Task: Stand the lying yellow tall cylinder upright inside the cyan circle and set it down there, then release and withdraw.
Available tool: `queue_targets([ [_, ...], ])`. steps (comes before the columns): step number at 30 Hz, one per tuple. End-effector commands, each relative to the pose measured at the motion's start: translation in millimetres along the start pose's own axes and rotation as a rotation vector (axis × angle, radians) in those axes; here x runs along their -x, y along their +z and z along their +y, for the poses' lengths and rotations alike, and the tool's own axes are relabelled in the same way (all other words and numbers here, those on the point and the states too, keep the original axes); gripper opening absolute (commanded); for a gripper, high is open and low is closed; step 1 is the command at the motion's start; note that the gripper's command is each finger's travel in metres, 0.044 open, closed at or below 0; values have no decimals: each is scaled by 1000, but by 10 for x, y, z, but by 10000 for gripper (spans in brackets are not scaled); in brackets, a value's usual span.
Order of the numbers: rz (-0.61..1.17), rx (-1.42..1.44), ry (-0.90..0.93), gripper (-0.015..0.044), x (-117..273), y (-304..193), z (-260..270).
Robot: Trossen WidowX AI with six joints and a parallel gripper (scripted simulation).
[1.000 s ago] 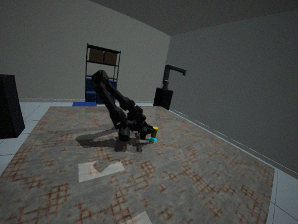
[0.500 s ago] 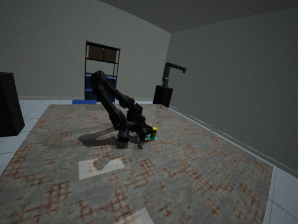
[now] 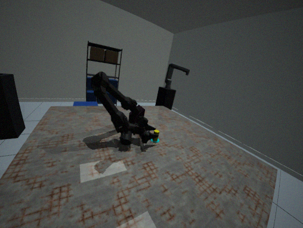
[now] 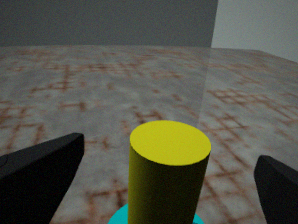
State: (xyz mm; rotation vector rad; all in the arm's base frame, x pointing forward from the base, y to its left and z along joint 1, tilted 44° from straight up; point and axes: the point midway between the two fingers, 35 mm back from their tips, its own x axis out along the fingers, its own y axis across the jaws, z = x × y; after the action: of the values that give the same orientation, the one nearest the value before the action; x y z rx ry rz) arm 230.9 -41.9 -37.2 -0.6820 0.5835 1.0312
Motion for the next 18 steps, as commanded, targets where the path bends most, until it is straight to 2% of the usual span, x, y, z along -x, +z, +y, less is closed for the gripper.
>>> queue_targets([
  [1,1,6,-2,400,1,-4,-6],
  [18,-2,16,-9,400,94,768,-18],
])
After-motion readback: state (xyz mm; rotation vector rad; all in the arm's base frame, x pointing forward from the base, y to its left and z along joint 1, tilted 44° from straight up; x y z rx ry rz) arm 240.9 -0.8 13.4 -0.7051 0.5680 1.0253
